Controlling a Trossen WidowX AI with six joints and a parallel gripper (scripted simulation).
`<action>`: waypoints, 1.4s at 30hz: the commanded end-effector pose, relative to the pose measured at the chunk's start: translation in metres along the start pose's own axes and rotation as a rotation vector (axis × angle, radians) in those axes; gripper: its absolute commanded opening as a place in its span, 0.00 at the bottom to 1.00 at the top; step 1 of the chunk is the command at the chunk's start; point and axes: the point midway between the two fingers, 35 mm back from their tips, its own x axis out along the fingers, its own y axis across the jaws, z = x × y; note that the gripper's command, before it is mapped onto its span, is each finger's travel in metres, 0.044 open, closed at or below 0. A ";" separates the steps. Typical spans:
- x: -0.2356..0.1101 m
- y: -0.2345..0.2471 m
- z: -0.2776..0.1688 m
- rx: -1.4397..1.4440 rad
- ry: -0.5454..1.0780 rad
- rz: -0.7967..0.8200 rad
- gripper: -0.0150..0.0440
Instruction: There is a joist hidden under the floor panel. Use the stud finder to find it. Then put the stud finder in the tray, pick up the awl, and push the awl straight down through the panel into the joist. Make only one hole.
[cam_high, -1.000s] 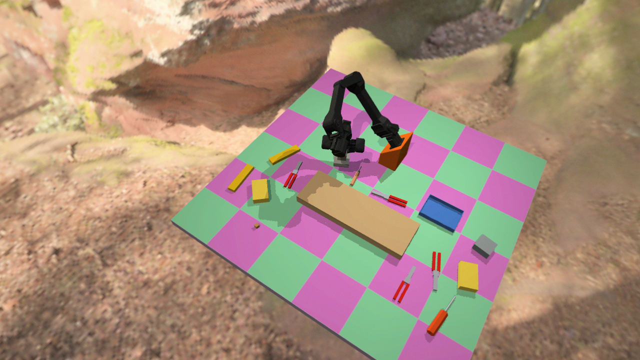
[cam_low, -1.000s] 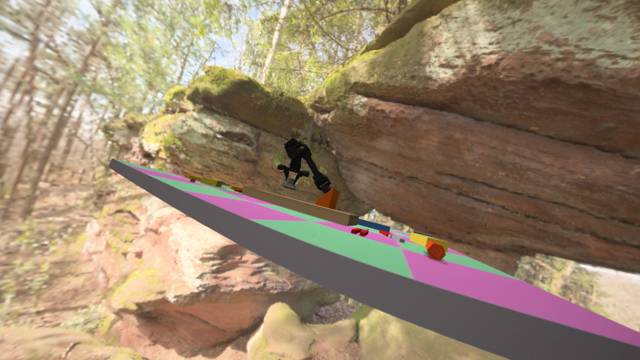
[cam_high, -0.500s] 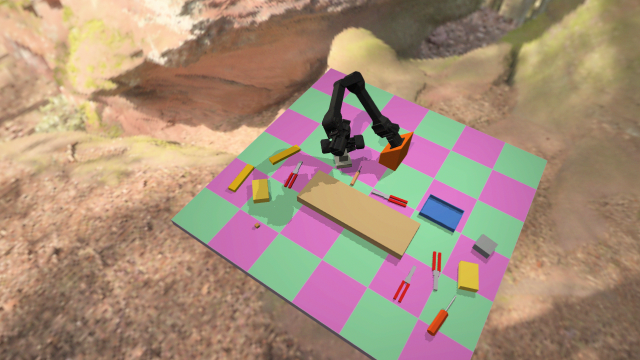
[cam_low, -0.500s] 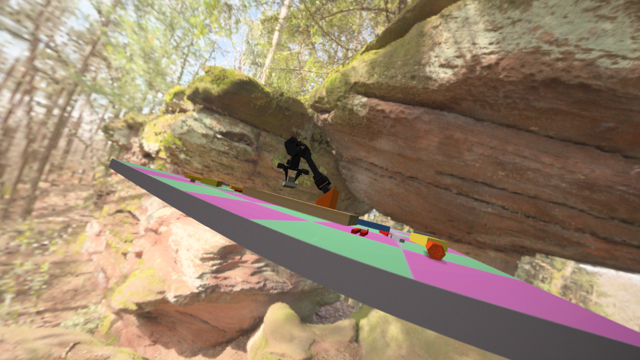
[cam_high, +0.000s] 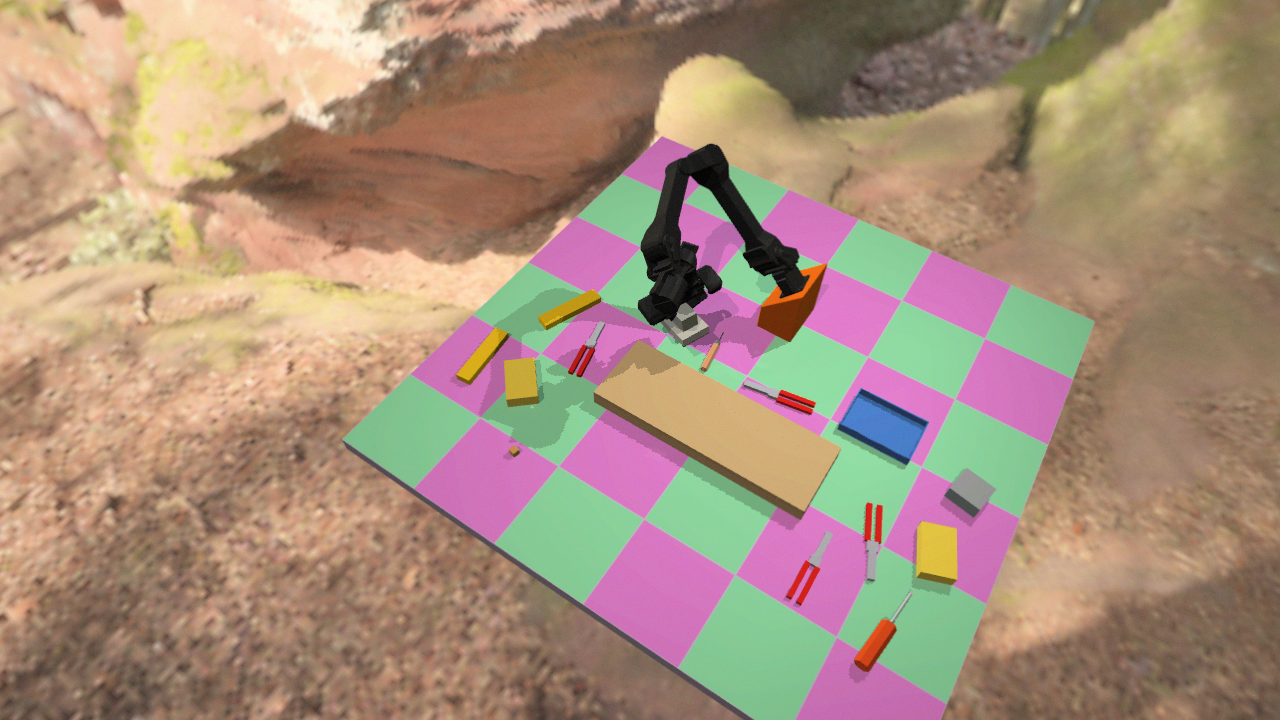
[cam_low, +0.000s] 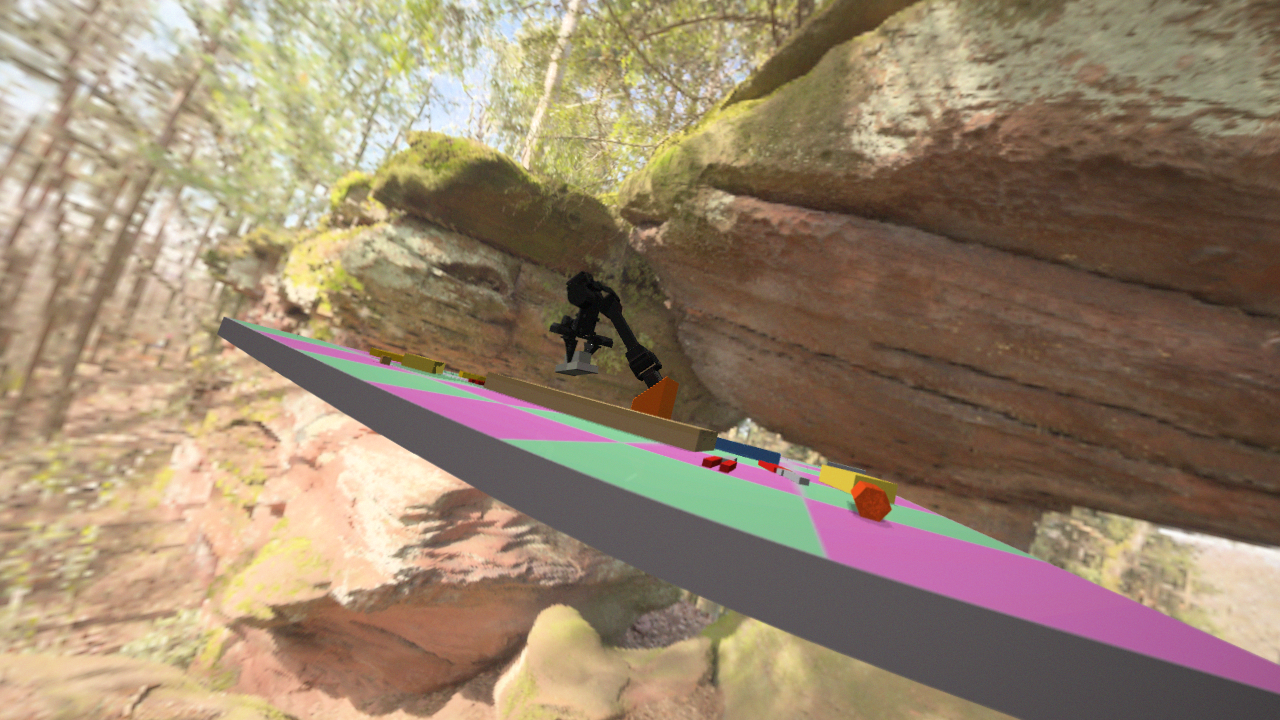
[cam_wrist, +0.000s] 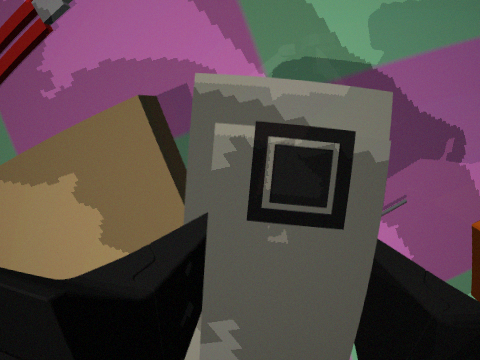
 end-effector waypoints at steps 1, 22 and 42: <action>-0.002 0.008 -0.004 -0.116 0.023 0.018 0.25; -0.009 0.042 -0.019 -0.710 0.060 0.142 0.25; -0.020 0.077 -0.030 -1.271 0.008 0.289 0.25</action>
